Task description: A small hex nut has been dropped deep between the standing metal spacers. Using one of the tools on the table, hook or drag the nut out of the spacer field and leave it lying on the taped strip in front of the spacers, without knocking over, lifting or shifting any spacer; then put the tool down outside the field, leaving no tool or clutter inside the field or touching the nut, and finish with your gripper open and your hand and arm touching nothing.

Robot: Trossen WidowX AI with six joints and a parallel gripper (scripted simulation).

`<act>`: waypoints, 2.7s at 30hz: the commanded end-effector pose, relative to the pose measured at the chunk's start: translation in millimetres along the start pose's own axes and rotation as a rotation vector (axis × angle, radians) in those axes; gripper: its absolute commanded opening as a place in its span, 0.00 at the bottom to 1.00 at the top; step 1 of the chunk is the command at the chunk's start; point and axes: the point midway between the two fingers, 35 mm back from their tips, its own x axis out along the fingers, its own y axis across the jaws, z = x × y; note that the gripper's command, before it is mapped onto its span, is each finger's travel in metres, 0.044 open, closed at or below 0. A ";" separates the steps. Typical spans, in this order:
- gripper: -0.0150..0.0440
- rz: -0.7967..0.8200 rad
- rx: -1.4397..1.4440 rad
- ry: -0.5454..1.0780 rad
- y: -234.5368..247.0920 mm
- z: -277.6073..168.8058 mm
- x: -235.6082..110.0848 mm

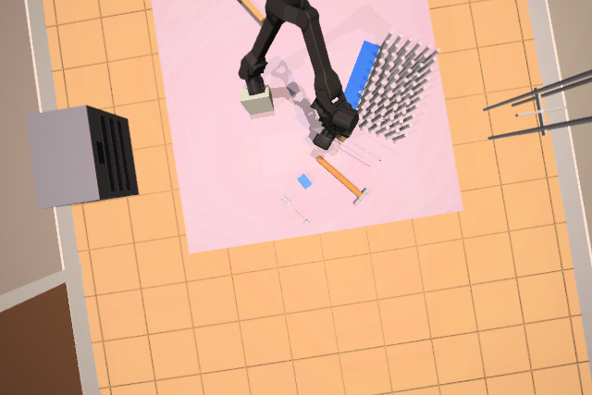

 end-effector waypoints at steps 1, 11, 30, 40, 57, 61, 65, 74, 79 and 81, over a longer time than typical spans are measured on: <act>0.25 0.004 0.001 -0.003 0.7 -0.6 4.9; 0.25 0.004 0.001 -0.003 1.0 -3.9 15.9; 0.25 0.004 0.001 -0.004 1.6 -11.1 36.1; 0.25 0.004 0.001 -0.003 1.9 -15.5 46.3; 0.25 0.005 0.001 -0.003 2.4 -23.8 62.9; 0.25 0.005 0.001 -0.003 2.5 -25.9 66.7; 0.25 0.006 0.001 -0.003 2.6 -28.1 70.4; 0.25 0.007 0.001 -0.002 2.8 -33.1 78.5; 0.25 0.007 0.001 -0.002 2.9 -36.0 82.9; 0.25 0.007 0.001 -0.002 3.0 -37.2 84.7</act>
